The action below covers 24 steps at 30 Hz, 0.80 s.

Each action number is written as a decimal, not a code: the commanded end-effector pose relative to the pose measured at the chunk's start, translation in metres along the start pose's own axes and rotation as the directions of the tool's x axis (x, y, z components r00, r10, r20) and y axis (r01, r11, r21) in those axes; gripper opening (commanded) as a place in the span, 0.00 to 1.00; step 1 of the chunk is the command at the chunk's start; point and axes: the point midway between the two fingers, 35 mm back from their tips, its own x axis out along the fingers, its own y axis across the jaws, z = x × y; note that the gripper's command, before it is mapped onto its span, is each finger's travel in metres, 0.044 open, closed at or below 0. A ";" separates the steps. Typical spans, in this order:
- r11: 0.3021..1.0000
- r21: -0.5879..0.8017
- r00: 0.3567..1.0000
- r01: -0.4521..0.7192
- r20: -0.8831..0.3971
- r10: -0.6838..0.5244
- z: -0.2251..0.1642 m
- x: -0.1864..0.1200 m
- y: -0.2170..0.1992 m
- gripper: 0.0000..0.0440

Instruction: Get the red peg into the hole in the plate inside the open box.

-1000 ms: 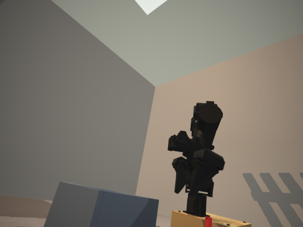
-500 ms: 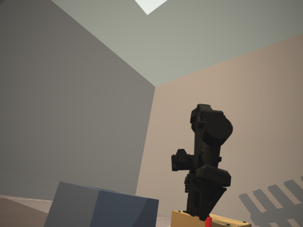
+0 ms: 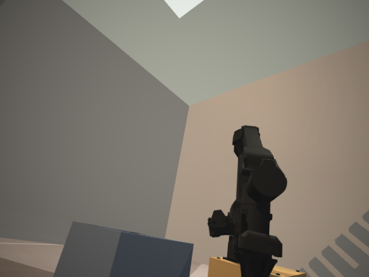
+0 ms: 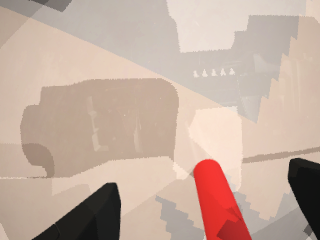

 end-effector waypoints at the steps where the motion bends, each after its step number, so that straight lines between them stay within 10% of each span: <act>1: 0.999 0.031 0.999 0.016 -0.028 -0.016 -0.003 0.005 -0.003 0.58; 11: 0.998 0.052 0.994 0.045 -0.102 -0.040 -0.003 0.003 0.001 0.00; 24: 0.999 -0.034 1.000 -0.024 -0.011 0.024 0.019 -0.030 0.022 0.01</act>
